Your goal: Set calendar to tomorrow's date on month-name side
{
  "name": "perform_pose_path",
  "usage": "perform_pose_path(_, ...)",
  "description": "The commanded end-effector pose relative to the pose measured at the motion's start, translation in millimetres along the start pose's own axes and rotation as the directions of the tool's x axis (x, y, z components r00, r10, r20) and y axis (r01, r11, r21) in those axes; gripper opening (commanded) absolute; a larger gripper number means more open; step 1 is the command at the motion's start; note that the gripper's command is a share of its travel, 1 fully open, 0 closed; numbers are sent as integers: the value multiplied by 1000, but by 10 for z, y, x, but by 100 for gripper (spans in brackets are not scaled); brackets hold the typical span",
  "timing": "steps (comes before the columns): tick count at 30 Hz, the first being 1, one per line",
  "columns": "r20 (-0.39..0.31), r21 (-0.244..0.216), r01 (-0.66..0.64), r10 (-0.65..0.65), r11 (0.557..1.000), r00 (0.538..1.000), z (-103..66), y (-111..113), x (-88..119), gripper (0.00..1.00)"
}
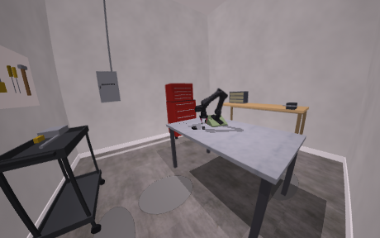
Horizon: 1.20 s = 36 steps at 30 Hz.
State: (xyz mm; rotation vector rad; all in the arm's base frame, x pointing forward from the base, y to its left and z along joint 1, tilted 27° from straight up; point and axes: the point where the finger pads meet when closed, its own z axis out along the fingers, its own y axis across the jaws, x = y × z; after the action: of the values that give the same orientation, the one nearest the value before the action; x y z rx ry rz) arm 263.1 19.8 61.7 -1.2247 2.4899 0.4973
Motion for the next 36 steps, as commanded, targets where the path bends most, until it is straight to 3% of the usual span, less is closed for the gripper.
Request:
perform_pose_path(1,9,19,1,-1,1000,1000,13,-47,-21,45)
perform_pose_path(13,10,19,1,-1,1000,1000,190,-50,-23,45)
perform_pose_path(36,10,19,1,-1,1000,1000,285,-52,-24,45)
